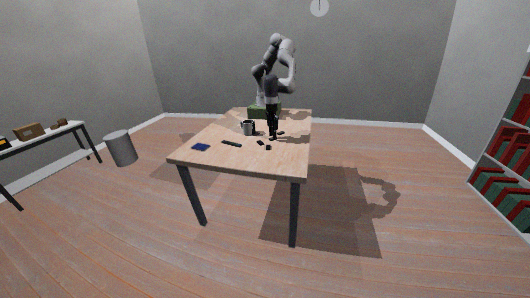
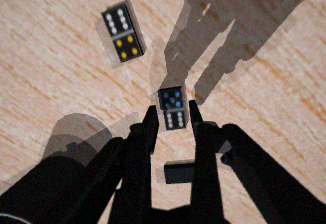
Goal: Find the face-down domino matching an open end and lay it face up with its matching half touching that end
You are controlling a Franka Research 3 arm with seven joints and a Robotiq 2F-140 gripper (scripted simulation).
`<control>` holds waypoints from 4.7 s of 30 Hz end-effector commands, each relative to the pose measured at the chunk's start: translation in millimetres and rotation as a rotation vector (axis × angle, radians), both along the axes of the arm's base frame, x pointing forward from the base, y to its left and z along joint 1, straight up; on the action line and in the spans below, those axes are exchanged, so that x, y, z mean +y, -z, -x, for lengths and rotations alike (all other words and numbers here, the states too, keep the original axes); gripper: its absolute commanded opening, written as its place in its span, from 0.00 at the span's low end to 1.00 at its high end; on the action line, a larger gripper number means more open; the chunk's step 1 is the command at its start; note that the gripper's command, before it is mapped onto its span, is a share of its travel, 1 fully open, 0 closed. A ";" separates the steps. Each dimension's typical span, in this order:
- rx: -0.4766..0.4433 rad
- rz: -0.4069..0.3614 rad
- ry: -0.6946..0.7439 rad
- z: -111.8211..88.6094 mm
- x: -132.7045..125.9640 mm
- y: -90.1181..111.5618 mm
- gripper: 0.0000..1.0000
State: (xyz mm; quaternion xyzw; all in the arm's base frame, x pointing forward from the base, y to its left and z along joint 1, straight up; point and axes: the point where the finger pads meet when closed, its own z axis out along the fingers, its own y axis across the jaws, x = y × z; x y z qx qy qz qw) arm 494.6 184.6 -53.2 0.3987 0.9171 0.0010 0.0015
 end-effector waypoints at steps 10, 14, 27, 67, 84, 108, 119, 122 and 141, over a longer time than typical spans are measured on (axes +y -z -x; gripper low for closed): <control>0.002 -0.001 0.000 0.5 2.4 0.4 0.34; 0.002 -0.001 0.000 0.5 2.4 0.4 0.34; 0.002 -0.001 0.000 0.5 2.4 0.4 0.34; 0.002 -0.001 0.000 0.5 2.5 17.9 0.34; 0.002 -0.001 0.000 0.5 2.5 17.9 0.23; 0.002 -0.001 0.000 0.5 2.5 17.9 0.23; 0.002 -0.001 0.000 0.6 2.3 -58.0 0.23; 0.002 -0.001 0.000 0.7 2.2 -93.4 0.23; 0.000 0.007 -0.440 -45.4 -34.2 -112.4 0.23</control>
